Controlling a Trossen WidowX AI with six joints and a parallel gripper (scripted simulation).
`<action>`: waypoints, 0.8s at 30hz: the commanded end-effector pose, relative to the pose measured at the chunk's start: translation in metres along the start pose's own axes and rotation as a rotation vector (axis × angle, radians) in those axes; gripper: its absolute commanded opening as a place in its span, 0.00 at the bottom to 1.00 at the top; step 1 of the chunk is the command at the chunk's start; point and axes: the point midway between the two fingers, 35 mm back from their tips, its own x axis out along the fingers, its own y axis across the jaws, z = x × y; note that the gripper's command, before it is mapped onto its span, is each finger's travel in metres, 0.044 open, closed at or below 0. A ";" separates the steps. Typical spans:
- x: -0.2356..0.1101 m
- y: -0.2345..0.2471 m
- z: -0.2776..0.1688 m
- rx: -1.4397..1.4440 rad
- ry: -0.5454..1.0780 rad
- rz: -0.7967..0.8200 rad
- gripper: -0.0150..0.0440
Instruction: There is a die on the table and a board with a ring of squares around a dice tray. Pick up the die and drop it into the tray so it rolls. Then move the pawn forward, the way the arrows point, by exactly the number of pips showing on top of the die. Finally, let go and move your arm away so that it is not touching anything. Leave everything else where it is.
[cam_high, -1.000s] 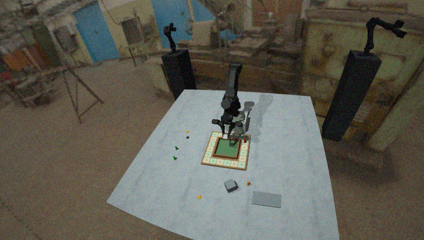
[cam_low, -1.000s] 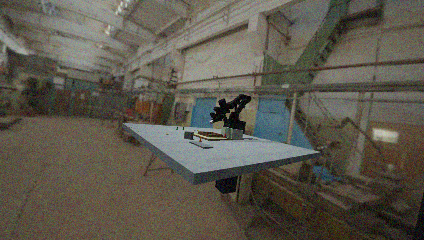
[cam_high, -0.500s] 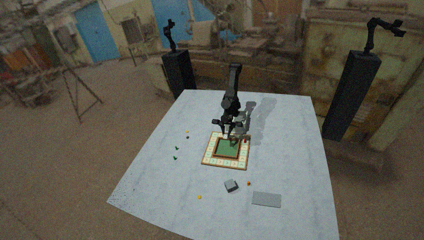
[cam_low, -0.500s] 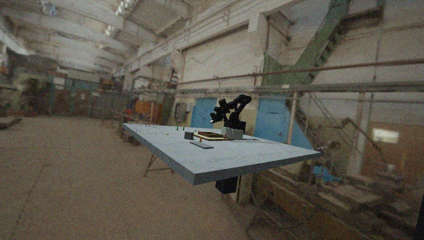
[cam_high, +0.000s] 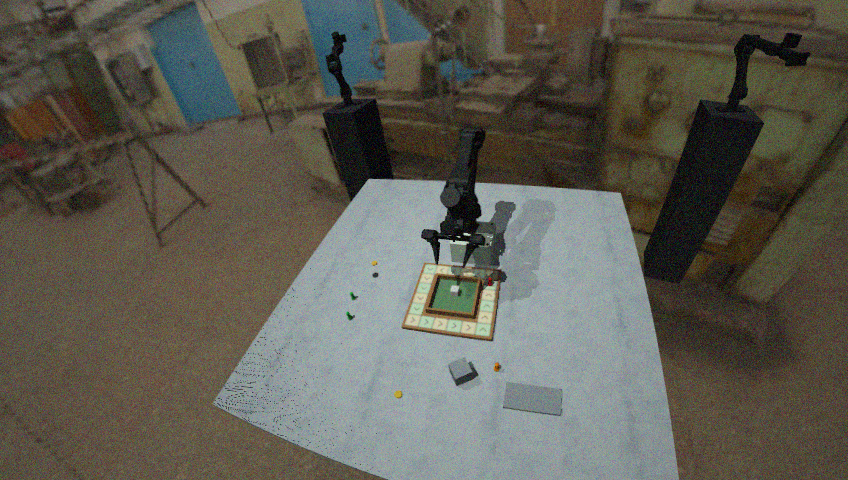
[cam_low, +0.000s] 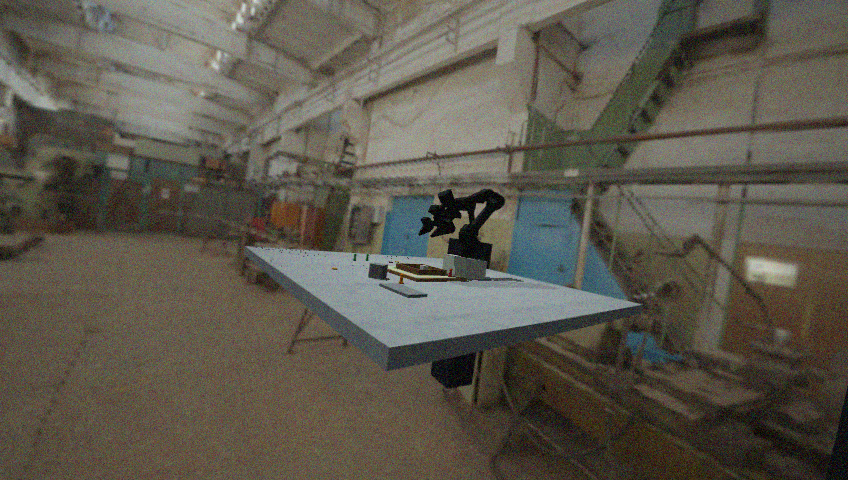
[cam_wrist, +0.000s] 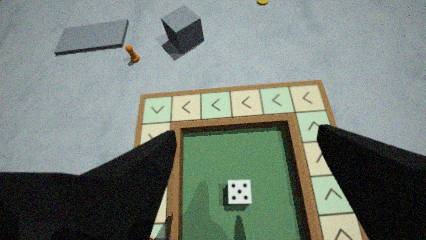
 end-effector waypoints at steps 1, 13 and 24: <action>-0.001 0.000 0.001 -0.005 0.036 0.003 1.00; 0.034 0.001 -0.013 -0.005 0.616 0.002 1.00; 0.043 0.009 -0.024 0.029 0.768 -0.007 0.91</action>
